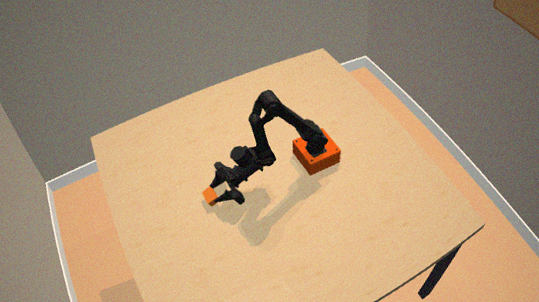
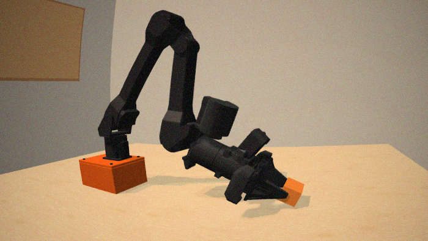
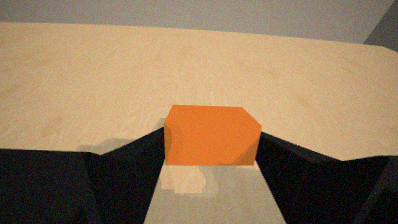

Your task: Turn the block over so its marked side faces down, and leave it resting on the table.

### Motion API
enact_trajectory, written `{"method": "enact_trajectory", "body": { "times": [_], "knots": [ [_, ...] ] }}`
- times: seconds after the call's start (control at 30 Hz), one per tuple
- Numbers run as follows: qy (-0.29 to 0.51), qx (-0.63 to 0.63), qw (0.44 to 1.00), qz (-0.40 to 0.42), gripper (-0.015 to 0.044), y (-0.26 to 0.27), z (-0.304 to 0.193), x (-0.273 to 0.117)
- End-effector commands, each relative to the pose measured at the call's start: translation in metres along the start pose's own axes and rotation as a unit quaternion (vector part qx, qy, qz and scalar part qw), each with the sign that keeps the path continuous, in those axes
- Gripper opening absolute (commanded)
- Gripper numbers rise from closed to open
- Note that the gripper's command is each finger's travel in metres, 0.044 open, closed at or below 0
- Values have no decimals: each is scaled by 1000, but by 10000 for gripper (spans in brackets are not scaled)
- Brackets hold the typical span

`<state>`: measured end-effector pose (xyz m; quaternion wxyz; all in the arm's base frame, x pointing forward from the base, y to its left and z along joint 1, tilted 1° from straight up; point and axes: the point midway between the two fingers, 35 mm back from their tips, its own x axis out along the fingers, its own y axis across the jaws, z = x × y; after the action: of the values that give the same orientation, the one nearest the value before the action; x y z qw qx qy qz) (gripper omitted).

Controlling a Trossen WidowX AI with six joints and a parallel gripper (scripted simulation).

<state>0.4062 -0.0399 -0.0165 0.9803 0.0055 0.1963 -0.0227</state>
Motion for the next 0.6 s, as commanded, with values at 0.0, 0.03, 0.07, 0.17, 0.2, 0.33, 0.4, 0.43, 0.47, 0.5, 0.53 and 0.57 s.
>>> {"method": "enact_trajectory", "body": {
  "times": [0.0, 0.03, 0.07, 0.17, 0.2, 0.33, 0.4, 0.43, 0.47, 0.5, 0.53, 0.57],
  "knots": [
    [-3, 3, 1000, 2, 0, 0, 1, 0],
    [-3, 3, 1000, 2, 0, 0, 1, 0],
    [-3, 3, 1000, 2, 0, 0, 1, 0],
    [-3, 3, 1000, 2, 53, 0, 1, 0],
    [-3, 3, 1000, 2, 79, 0, 1, 0],
    [-3, 3, 1000, 2, 184, 0, 1, 0],
    [-3, 3, 1000, 2, 236, 0, 1, 0],
    [-3, 3, 1000, 2, 263, 0, 1, 0],
    [-3, 3, 1000, 2, 289, 0, 1, 0],
    [-3, 3, 1000, 2, 315, 0, 1, 0],
    [-3, 3, 1000, 2, 341, 0, 1, 0],
    [-3, 3, 1000, 2, 368, 0, 1, 0]
  ]
}}
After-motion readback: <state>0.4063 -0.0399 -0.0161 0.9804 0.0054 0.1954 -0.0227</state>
